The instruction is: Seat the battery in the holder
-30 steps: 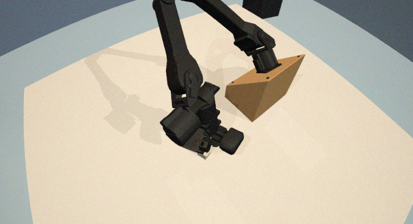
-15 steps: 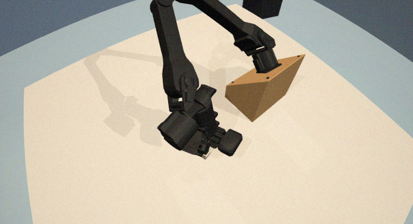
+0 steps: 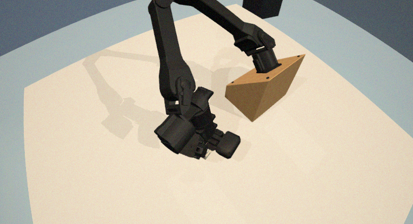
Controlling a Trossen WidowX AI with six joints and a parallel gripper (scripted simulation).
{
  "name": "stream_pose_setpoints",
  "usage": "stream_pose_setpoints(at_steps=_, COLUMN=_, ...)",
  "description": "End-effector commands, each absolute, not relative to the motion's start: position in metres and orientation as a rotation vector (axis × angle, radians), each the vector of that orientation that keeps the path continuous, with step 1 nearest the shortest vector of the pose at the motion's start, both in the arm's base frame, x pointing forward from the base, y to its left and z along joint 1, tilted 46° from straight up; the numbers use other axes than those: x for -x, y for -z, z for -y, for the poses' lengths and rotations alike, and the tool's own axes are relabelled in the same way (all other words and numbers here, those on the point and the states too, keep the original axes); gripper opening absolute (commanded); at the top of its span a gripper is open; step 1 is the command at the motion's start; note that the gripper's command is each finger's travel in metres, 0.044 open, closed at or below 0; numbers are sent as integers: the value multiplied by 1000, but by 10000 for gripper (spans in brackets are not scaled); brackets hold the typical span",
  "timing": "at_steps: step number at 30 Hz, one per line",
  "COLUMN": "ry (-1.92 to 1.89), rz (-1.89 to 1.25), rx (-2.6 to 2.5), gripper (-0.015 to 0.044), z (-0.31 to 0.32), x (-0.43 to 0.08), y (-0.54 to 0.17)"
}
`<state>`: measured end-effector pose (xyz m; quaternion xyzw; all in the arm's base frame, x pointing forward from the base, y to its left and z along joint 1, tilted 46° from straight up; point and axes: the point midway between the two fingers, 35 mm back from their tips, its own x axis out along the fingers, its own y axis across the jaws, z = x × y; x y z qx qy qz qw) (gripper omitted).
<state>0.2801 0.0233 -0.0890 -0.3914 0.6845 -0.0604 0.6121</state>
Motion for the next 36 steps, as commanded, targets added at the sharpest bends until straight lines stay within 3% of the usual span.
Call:
stream_pose_setpoints(at_steps=1, ry=142, rz=-1581, rx=901, gripper=58, z=-24, x=-282, y=88)
stream_pose_setpoints(at_steps=12, ry=145, rz=-1587, rx=901, gripper=58, z=-24, x=-282, y=89)
stream_pose_setpoints(at_steps=16, ry=145, rz=-1587, rx=901, gripper=160, z=-24, x=-282, y=89)
stream_pose_setpoints(at_steps=30, ry=142, rz=-1588, rx=902, gripper=160, z=-34, x=-279, y=79)
stream_pose_setpoints(at_steps=36, ry=137, rz=-1588, rx=902, gripper=318, z=-66, x=-272, y=48)
